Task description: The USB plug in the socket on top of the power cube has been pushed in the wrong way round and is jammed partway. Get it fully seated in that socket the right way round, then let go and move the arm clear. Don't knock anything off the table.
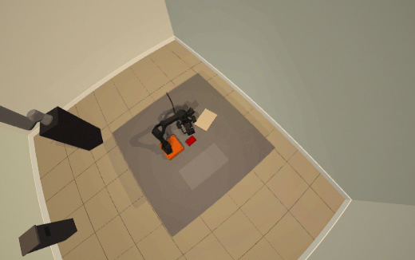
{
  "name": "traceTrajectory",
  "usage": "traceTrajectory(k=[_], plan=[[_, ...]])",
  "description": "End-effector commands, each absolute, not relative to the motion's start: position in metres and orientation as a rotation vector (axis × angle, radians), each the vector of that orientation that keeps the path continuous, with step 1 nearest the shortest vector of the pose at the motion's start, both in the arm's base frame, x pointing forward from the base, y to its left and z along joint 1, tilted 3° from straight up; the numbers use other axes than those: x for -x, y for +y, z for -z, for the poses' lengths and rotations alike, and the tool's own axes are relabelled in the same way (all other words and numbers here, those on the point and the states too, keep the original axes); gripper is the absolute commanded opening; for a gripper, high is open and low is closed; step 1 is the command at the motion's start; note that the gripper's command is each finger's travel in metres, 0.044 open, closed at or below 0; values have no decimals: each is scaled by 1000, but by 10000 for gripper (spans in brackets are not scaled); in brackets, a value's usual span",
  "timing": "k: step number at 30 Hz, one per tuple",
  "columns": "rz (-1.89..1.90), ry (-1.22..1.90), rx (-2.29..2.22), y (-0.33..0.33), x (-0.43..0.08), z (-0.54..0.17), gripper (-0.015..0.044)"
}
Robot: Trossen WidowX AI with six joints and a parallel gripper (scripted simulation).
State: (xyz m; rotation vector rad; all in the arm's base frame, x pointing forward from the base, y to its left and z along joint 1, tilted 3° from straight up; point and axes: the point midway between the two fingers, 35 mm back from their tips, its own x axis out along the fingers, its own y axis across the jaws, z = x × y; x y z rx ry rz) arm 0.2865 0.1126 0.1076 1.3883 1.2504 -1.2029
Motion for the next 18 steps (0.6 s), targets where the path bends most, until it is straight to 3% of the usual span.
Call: traceTrajectory(k=[1,18], plan=[[1194,1256,-1391,113,-287,-108,0],[1187,1264,-1400,114,-287,-106,0]])
